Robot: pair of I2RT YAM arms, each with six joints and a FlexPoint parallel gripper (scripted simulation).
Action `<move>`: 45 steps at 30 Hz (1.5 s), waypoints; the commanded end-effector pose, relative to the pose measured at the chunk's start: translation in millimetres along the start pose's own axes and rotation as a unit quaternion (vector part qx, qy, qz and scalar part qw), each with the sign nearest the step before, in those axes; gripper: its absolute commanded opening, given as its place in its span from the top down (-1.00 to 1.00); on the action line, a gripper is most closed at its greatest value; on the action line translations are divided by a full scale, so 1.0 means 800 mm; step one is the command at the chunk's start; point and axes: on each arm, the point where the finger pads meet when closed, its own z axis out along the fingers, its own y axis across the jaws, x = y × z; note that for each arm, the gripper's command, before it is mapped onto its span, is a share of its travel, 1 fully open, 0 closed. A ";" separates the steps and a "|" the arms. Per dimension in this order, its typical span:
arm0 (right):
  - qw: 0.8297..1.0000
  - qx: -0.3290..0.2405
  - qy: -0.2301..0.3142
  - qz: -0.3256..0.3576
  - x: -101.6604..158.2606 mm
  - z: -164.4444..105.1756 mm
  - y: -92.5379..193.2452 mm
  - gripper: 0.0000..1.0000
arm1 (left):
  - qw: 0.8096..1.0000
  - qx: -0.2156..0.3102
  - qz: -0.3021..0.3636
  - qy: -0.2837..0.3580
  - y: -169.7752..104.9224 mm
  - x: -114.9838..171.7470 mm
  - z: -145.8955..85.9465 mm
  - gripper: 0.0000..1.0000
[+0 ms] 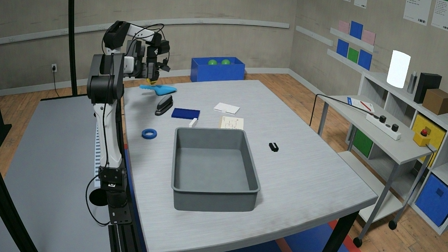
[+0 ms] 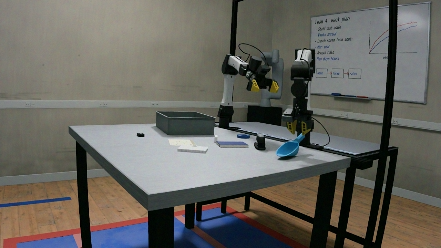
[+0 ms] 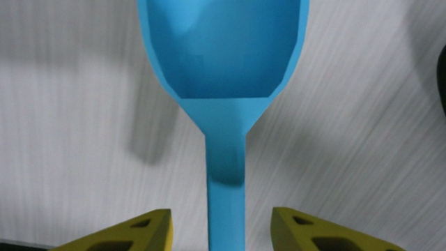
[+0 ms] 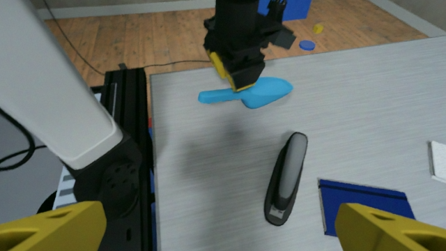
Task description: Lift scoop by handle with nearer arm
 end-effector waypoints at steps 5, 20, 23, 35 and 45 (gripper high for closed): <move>0.999 0.015 -0.029 0.008 -0.021 -0.004 -0.010 -1.00 | 1.000 0.008 -0.009 -0.002 -0.002 -0.004 0.028 0.26; 0.999 0.015 -0.029 0.008 -0.021 -0.004 -0.010 -1.00 | 1.000 0.006 -0.007 -0.016 -0.001 -0.006 0.036 0.88; 0.999 0.016 -0.030 0.008 -0.021 -0.004 -0.010 -1.00 | 1.000 0.007 -0.007 -0.015 -0.001 -0.006 0.033 1.00; 0.999 0.016 -0.030 0.008 -0.021 -0.004 -0.010 -1.00 | 1.000 0.008 -0.004 -0.010 0.000 -0.004 -0.088 1.00; 0.999 0.016 -0.030 0.008 -0.021 -0.004 -0.010 -1.00 | 1.000 0.010 -0.005 -0.004 0.001 -0.004 -0.100 1.00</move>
